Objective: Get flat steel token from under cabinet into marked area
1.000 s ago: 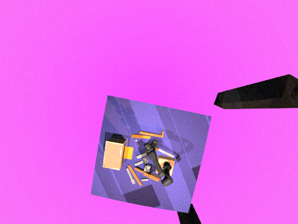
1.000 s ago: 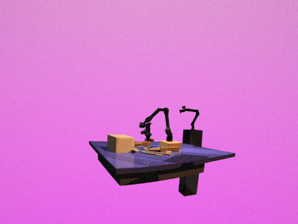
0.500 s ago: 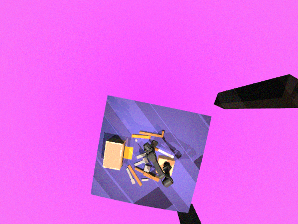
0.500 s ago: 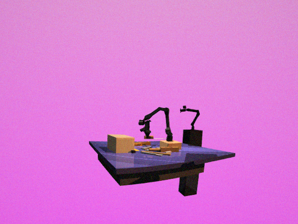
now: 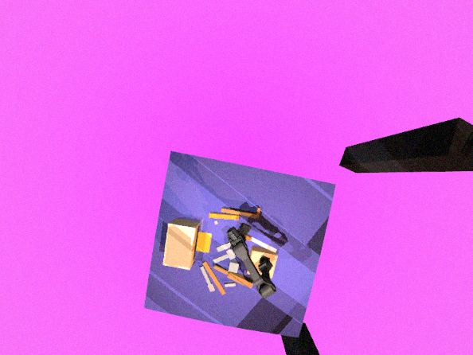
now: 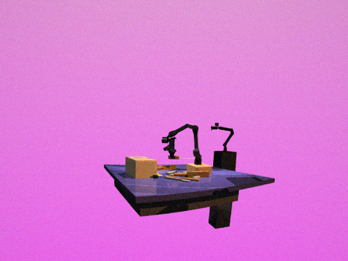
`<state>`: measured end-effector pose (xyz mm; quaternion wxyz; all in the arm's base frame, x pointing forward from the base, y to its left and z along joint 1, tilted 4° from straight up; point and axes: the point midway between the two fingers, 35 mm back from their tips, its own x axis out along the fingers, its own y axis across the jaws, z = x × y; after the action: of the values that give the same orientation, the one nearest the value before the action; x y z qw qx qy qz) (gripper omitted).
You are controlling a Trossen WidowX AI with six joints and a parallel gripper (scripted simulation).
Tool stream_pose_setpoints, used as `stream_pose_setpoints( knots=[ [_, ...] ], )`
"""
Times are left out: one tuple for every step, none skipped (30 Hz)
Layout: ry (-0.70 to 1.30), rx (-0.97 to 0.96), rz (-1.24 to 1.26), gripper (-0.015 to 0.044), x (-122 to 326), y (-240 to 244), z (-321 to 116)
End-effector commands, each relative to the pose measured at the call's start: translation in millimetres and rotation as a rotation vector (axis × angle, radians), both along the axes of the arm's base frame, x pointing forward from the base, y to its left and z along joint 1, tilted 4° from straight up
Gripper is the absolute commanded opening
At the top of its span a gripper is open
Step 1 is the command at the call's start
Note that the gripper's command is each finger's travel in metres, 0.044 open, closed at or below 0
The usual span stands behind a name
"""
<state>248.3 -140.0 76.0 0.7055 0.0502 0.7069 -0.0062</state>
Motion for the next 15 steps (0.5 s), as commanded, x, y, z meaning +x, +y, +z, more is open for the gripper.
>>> stream_pose_setpoints(
  knots=[
    [-0.015,-0.013,0.001,0.0000,2,-3,10],
    [-0.016,-0.013,0.001,0.0000,2,-4,10],
    [-0.016,-0.013,0.001,0.0000,3,-6,11],
    [-0.016,-0.013,0.001,0.0000,3,-7,11],
    [-0.016,-0.013,0.001,0.0000,4,-10,11],
    [-0.016,-0.013,0.001,0.0000,4,-12,12],
    [-0.016,-0.014,0.001,0.0000,5,-15,12],
    [-0.016,-0.014,0.001,0.0000,5,-17,12],
    [-0.016,-0.014,0.001,0.0000,6,-20,12],
    [-0.016,-0.014,0.001,0.0000,7,-22,12],
    [-0.016,-0.014,0.001,0.0000,8,-25,12],
    [-0.016,-0.015,0.001,0.0000,9,-27,12],
    [-0.016,-0.015,0.001,0.0000,9,-30,12],
    [-0.016,-0.015,0.001,0.0000,10,-32,12],
    [-0.016,-0.015,0.001,0.0000,10,-34,12]
  ],
)
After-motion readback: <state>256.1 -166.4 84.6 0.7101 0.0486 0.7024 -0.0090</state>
